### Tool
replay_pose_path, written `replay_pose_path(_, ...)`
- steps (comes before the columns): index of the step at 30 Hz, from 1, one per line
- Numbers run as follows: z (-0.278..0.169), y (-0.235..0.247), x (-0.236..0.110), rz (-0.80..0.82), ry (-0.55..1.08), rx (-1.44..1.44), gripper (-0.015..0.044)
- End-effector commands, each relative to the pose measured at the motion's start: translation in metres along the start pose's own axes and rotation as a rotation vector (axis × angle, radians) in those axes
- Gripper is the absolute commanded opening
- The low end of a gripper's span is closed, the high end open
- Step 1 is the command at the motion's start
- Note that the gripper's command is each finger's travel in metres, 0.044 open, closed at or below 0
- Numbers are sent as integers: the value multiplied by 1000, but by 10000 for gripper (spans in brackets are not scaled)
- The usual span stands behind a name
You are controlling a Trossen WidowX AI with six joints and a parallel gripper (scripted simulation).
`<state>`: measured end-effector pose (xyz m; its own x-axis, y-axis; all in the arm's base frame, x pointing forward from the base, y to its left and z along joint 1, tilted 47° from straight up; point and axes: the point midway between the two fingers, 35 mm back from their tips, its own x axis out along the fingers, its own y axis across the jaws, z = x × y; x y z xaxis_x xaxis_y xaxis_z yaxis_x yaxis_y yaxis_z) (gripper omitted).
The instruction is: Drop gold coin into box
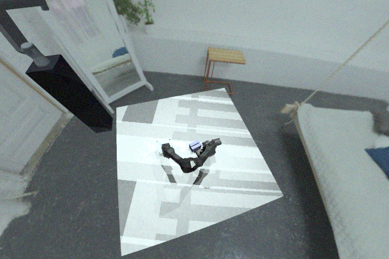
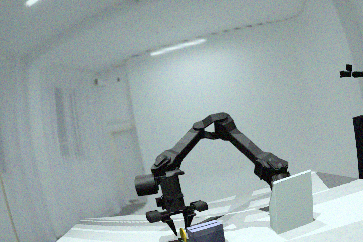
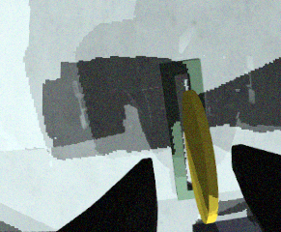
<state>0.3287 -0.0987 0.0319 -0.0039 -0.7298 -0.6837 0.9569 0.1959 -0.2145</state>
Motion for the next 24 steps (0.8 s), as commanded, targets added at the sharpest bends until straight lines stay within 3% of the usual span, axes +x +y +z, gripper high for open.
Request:
replay_pose_path(1, 0, -1, 5, -2, -6, -6, 161)
replay_pose_path(14, 0, -3, 23, -3, -8, -6, 161)
replay_pose_path(20, 0, -3, 23, -3, -8, -6, 3)
replay_pose_path(24, 0, -3, 23, -3, -8, -6, 0)
